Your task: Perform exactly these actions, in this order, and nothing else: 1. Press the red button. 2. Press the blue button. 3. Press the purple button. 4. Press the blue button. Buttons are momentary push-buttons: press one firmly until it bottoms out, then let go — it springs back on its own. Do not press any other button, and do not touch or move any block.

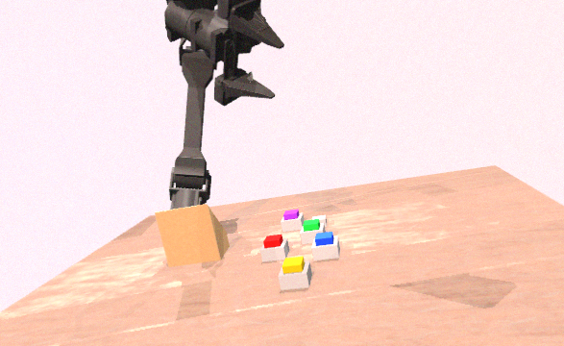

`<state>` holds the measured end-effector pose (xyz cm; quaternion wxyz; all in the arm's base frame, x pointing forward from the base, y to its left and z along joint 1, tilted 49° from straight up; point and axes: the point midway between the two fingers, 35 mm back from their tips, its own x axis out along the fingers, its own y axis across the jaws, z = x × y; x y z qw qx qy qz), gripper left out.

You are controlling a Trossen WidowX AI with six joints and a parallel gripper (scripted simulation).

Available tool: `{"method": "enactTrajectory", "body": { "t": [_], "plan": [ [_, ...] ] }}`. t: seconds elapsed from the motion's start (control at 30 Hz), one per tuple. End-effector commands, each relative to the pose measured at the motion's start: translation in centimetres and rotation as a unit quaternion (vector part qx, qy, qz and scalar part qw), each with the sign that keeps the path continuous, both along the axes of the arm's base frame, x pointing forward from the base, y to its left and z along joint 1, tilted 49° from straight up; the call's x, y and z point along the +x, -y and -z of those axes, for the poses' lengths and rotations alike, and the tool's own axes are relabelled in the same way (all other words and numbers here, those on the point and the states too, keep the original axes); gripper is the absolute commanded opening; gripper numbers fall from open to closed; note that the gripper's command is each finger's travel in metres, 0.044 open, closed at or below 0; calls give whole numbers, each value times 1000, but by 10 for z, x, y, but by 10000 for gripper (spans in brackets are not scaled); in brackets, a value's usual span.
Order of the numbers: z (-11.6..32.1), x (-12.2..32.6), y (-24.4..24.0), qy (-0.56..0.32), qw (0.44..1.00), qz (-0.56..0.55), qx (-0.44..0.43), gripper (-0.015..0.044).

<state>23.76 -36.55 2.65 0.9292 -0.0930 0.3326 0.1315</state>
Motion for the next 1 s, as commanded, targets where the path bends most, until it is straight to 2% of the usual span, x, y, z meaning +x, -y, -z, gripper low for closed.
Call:
{"method": "enactTrajectory", "body": {
  "t": [0.0, 0.17, 0.37, 0.43, 0.73, 0.97],
  "plan": [
    [15, 6, -74, -98, 986, 6, 137, 400],
    [23, -5, -159, -231, 937, 9, 262, 400],
    [17, -43, -255, -416, 835, 17, 361, 400],
    [15, -49, -266, -439, 820, 18, 368, 400],
    [15, -49, -266, -439, 820, 18, 368, 400],
    [56, -45, -312, -438, 820, 17, 368, 216]
  ]
}}
